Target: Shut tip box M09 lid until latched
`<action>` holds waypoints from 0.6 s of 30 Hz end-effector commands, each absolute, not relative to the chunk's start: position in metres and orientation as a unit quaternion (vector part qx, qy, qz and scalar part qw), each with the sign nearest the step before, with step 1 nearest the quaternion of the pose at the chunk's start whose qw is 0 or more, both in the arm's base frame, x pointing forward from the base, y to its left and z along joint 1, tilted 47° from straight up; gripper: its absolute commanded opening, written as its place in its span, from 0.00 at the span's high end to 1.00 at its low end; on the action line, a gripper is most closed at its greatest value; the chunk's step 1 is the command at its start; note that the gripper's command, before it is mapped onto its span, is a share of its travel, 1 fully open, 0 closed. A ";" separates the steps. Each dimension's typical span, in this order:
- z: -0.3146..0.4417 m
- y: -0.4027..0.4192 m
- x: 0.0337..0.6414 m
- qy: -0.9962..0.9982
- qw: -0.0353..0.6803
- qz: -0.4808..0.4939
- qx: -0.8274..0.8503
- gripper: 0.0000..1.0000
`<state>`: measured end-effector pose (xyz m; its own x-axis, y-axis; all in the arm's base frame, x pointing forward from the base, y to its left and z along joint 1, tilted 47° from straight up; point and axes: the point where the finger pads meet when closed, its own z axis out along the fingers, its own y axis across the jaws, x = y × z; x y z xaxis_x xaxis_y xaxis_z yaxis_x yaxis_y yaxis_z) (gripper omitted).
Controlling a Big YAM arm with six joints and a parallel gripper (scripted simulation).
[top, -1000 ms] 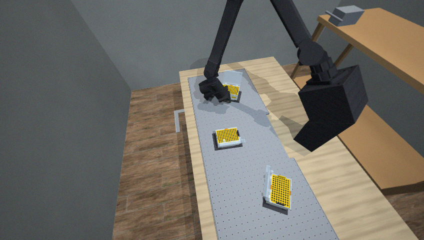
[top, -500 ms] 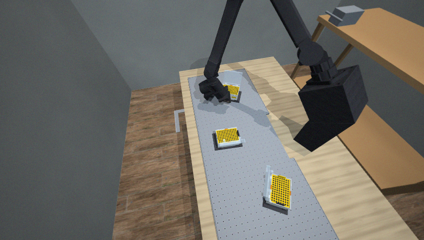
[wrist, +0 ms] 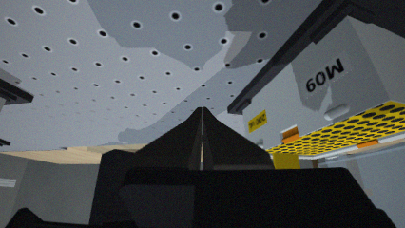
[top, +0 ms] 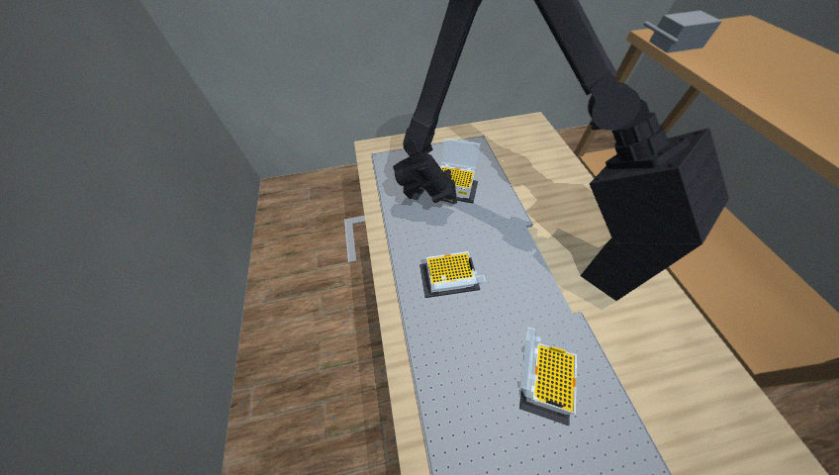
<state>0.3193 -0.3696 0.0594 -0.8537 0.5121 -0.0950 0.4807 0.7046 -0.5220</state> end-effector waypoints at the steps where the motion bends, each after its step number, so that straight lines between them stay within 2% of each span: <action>1: 0.065 -0.370 0.322 -0.923 0.023 0.276 -0.267 1.00; 18: 0.091 -0.342 0.316 -0.923 0.019 0.278 -0.266 1.00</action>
<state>0.3122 -0.3540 0.0687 -0.8581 0.5066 -0.0833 0.4708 0.7118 -0.5212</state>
